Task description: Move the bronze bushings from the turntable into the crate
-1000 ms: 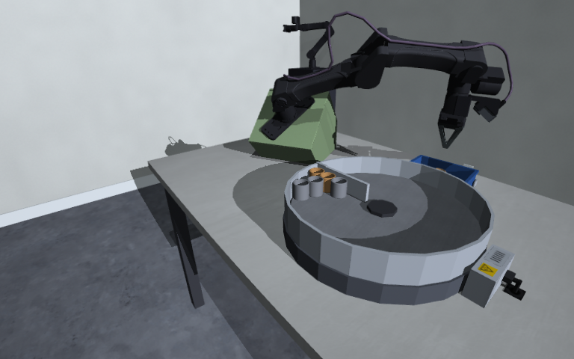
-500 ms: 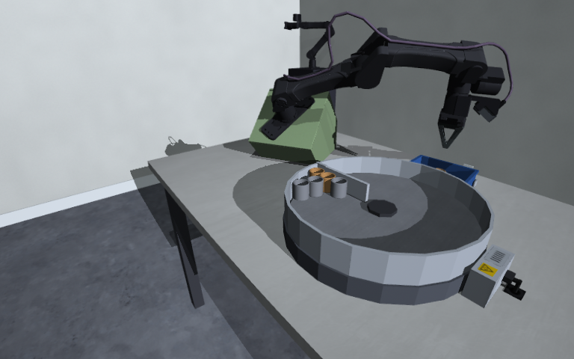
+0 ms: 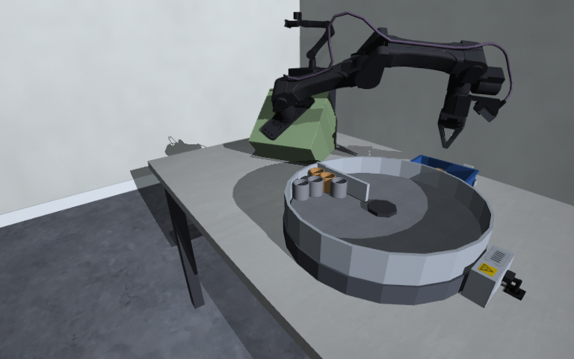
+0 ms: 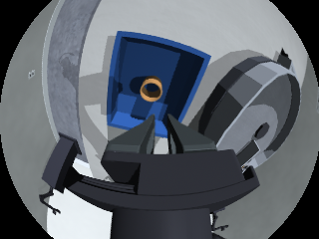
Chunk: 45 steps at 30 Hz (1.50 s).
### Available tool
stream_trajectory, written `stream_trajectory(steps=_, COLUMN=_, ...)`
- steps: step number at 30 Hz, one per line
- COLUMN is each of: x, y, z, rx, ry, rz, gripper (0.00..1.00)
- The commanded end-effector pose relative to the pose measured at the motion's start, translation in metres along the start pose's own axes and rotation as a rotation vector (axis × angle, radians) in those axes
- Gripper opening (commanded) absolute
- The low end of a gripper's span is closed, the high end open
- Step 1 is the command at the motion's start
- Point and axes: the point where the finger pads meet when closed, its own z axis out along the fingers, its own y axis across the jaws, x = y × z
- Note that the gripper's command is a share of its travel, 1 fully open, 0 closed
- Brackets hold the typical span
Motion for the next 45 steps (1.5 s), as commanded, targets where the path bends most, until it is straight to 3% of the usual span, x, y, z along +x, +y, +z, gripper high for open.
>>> stream_trajectory(steps=1, x=-0.005, y=0.012, z=-0.027, rx=-0.011, ry=-0.054, rz=-0.009, gripper=0.16)
stream_trajectory(steps=9, x=-0.005, y=0.012, z=-0.028, rx=-0.012, ry=-0.054, rz=-0.008, gripper=0.16)
stream_trajectory(steps=17, x=-0.008, y=0.003, z=-0.043, rx=-0.022, ry=-0.078, rz=0.010, gripper=0.16)
stream_trajectory(steps=45, x=-0.008, y=0.003, z=-0.043, rx=-0.021, ry=-0.078, rz=0.009, gripper=0.16)
